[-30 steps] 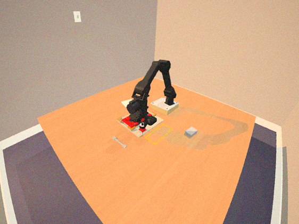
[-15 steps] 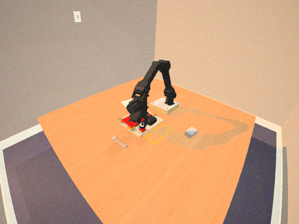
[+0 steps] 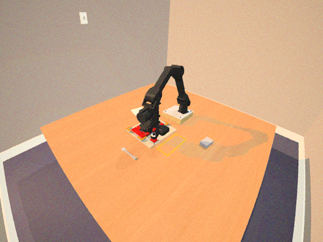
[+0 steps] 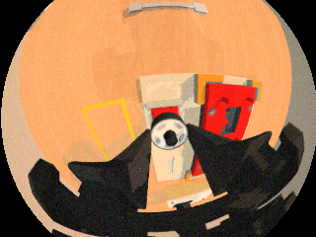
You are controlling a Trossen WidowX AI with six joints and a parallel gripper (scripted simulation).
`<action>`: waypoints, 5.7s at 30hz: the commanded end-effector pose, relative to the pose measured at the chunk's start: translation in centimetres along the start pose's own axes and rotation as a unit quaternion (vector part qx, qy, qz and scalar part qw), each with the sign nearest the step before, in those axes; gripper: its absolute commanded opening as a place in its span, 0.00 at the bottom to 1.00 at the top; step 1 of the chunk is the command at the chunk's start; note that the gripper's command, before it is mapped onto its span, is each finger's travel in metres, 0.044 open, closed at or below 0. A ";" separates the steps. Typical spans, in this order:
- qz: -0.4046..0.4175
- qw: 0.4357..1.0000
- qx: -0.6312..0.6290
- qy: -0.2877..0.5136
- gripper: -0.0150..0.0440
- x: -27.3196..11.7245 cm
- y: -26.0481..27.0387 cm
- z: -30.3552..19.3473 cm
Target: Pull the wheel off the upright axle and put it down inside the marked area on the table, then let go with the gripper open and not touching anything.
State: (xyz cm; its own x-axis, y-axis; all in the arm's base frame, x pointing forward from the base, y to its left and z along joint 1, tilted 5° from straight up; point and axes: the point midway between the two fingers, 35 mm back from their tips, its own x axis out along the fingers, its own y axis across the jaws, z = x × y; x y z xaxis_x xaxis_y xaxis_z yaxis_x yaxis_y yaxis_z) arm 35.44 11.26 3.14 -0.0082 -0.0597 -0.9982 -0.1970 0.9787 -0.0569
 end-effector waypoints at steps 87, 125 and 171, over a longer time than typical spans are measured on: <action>0.000 1.000 -0.001 -0.003 0.25 -1.2 0.0 -0.1; -0.001 1.000 -0.002 -0.003 0.25 -2.4 0.0 -0.1; -0.001 1.000 -0.002 -0.003 0.25 -4.0 0.0 -0.1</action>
State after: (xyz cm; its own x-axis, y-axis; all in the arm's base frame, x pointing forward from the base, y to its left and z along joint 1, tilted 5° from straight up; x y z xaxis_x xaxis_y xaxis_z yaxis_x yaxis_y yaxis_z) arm 35.27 11.46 6.84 -0.0057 -0.0612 -0.9981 -0.2042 0.9772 -0.0588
